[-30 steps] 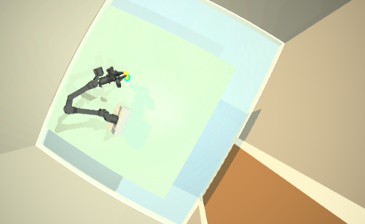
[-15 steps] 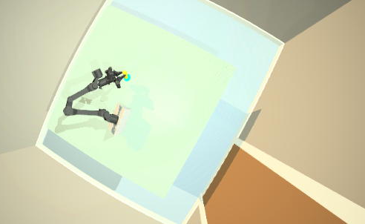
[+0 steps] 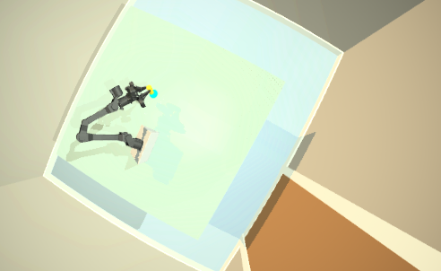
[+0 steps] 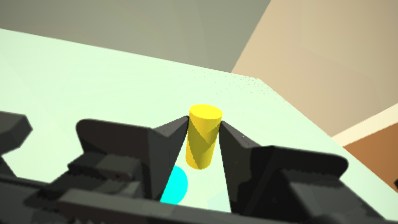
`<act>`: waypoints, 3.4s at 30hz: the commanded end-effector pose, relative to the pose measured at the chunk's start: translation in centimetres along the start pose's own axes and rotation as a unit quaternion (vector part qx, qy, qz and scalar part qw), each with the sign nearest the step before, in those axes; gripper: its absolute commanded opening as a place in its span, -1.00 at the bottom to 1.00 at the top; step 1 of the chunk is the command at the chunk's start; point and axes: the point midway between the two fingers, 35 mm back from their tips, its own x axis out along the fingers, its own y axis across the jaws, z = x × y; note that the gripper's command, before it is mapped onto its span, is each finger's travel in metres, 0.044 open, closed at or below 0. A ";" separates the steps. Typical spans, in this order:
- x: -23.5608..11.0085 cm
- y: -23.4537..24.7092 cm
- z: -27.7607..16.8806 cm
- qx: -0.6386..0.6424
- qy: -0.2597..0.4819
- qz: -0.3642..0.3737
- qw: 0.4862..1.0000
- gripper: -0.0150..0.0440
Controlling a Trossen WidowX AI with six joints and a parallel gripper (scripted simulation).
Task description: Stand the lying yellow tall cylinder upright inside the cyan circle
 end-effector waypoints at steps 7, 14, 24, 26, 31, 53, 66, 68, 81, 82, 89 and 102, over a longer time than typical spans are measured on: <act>-0.5 -0.1 0.1 0.023 -0.029 0.009 0.999 -0.14; -1.0 -0.1 0.3 0.039 -0.049 0.019 0.998 -0.14; -1.7 -0.2 0.5 0.064 -0.077 0.033 0.994 -0.14; -1.8 -0.2 0.5 0.069 -0.082 0.036 0.994 -0.14; -2.2 -0.2 0.6 0.082 -0.096 0.044 0.991 -0.14; -2.9 -0.3 0.8 0.109 -0.120 0.059 0.985 -0.14; -1.8 0.4 -1.4 0.110 -0.117 0.057 0.985 -0.14; -1.6 0.6 -2.0 0.111 -0.117 0.056 0.985 -0.14; -0.4 1.5 -6.1 0.110 -0.117 0.057 0.985 -0.14; -0.3 1.5 -6.4 0.110 -0.117 0.057 0.985 -0.14; -0.1 1.7 -7.8 0.109 -0.118 0.058 0.985 -0.14; 0.6 2.2 -9.4 0.106 -0.114 0.058 0.986 -0.14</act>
